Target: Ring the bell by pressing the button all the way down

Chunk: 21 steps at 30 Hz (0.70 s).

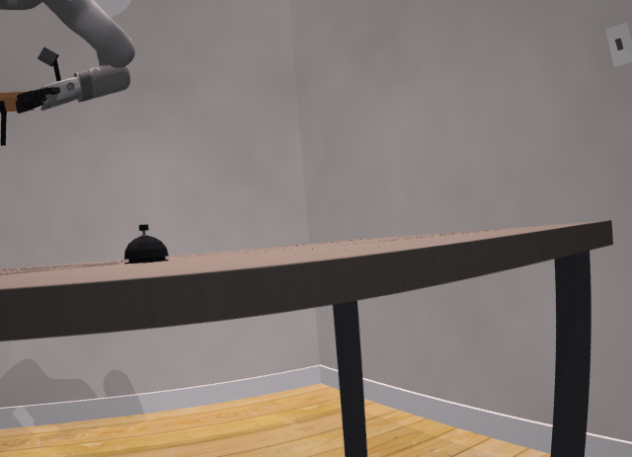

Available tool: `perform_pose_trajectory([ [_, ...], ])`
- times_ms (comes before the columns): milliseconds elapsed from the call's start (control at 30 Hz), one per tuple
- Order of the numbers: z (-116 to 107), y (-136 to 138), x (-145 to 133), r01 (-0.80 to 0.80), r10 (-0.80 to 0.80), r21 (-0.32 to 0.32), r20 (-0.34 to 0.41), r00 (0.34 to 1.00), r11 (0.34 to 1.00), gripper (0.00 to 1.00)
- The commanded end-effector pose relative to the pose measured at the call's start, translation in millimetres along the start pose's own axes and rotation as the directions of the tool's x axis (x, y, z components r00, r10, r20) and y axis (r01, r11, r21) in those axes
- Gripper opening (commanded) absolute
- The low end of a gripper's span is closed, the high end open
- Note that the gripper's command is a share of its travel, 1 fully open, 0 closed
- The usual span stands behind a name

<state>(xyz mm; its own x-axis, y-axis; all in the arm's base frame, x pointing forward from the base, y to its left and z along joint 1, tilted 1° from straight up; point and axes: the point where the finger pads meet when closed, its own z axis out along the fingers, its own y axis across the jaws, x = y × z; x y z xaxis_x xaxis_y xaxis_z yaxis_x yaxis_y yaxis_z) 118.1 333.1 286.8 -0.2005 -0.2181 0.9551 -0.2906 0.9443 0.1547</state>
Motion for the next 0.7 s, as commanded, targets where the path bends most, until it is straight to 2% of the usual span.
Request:
perform_pose_trajectory([
  [0, -0.6, 0.4, 0.9, 0.002, -0.002, 0.0, 0.003, 1.0, 1.0, 1.0],
  [667, -2.1, -1.5, -4.1, -0.002, 0.002, -0.008, 0.019, 1.0, 1.0, 1.0],
])
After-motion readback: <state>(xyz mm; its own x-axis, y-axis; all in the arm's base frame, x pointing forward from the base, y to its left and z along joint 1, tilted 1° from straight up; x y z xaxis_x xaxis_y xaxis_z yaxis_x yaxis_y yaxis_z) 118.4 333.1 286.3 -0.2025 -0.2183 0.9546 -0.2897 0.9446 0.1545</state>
